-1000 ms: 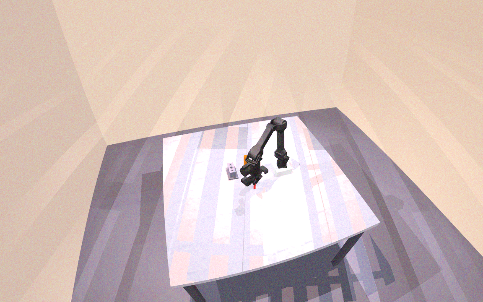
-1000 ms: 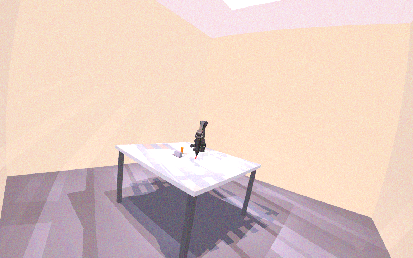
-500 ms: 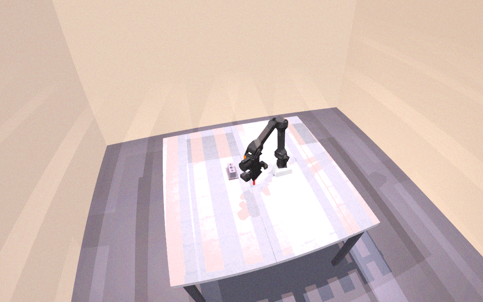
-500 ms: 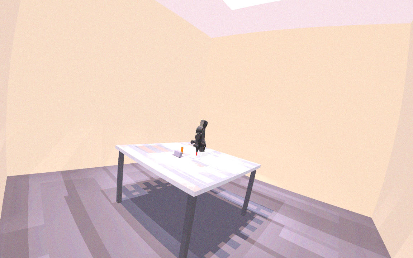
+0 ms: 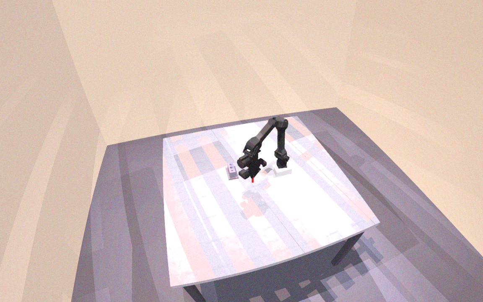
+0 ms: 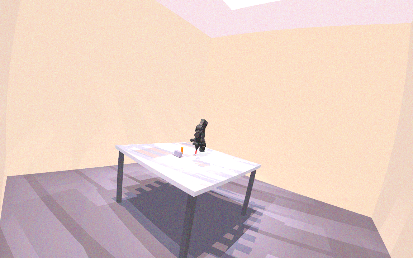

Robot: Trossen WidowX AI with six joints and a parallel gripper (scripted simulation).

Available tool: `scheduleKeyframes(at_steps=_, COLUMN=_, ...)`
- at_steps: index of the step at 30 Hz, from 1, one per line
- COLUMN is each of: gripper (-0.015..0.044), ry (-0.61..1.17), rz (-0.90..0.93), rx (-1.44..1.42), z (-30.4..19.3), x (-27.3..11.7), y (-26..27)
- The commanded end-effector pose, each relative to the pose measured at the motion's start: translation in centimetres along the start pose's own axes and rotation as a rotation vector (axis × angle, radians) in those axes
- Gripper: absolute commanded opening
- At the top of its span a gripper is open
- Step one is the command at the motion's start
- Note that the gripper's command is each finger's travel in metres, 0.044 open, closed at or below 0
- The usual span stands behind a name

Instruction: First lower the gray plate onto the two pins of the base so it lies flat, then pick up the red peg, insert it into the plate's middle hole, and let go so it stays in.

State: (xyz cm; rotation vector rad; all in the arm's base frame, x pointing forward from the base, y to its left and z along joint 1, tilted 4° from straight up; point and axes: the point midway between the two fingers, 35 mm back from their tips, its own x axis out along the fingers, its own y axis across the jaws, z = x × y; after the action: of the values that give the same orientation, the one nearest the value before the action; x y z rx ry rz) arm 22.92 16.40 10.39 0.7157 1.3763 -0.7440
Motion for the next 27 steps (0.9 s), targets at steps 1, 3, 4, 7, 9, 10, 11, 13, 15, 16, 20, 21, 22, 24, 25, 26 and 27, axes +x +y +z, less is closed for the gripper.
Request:
scheduleKeyframes(at_steps=1, gripper=0.0, ry=0.005, rz=0.003, rx=-0.002, z=0.8, x=-0.1, y=0.4)
scheduleKeyframes(at_steps=3, gripper=0.0, ry=0.004, rz=0.003, rx=-0.002, z=1.4, x=-0.1, y=0.6)
scheduleKeyframes(at_steps=4, gripper=0.0, ry=0.004, rz=0.003, rx=-0.002, z=1.6, x=-0.2, y=0.7)
scheduleKeyframes(at_steps=7, gripper=0.0, ry=0.004, rz=0.004, rx=-0.002, z=2.4, x=-0.2, y=1.0)
scheduleKeyframes(at_steps=9, gripper=0.0, ry=0.003, rz=0.004, rx=-0.001, z=3.0, x=-0.2, y=1.1)
scheduleKeyframes(at_steps=10, gripper=0.0, ry=0.003, rz=0.004, rx=-0.001, z=3.2, x=-0.3, y=1.2)
scheduleKeyframes(at_steps=11, gripper=0.0, ry=0.003, rz=0.004, rx=-0.001, z=3.5, x=-0.3, y=1.3)
scheduleKeyframes(at_steps=13, gripper=0.0, ry=0.002, rz=0.004, rx=-0.001, z=4.1, x=-0.3, y=1.5)
scheduleKeyframes(at_steps=15, gripper=0.0, ry=0.002, rz=0.004, rx=-0.001, z=4.6, x=-0.3, y=1.6)
scheduleKeyframes(at_steps=16, gripper=0.0, ry=0.001, rz=0.004, rx=0.0, z=4.9, x=-0.3, y=1.7)
scheduleKeyframes(at_steps=20, gripper=0.0, ry=0.0, rz=0.005, rx=0.0, z=6.1, x=-0.4, y=1.9)
scheduleKeyframes(at_steps=21, gripper=0.0, ry=0.0, rz=0.005, rx=0.0, z=6.3, x=-0.4, y=1.9)
scheduleKeyframes(at_steps=22, gripper=0.0, ry=0.0, rz=0.005, rx=0.0, z=6.6, x=-0.4, y=2.0)
scheduleKeyframes(at_steps=24, gripper=0.0, ry=-0.001, rz=0.005, rx=0.0, z=7.2, x=-0.4, y=2.0)
scheduleKeyframes(at_steps=25, gripper=0.0, ry=-0.001, rz=0.005, rx=0.001, z=7.5, x=-0.4, y=2.1)
scheduleKeyframes(at_steps=26, gripper=0.0, ry=-0.002, rz=0.005, rx=0.001, z=7.8, x=-0.4, y=2.1)
scheduleKeyframes(at_steps=27, gripper=0.0, ry=-0.002, rz=0.005, rx=0.001, z=8.1, x=-0.5, y=2.1)
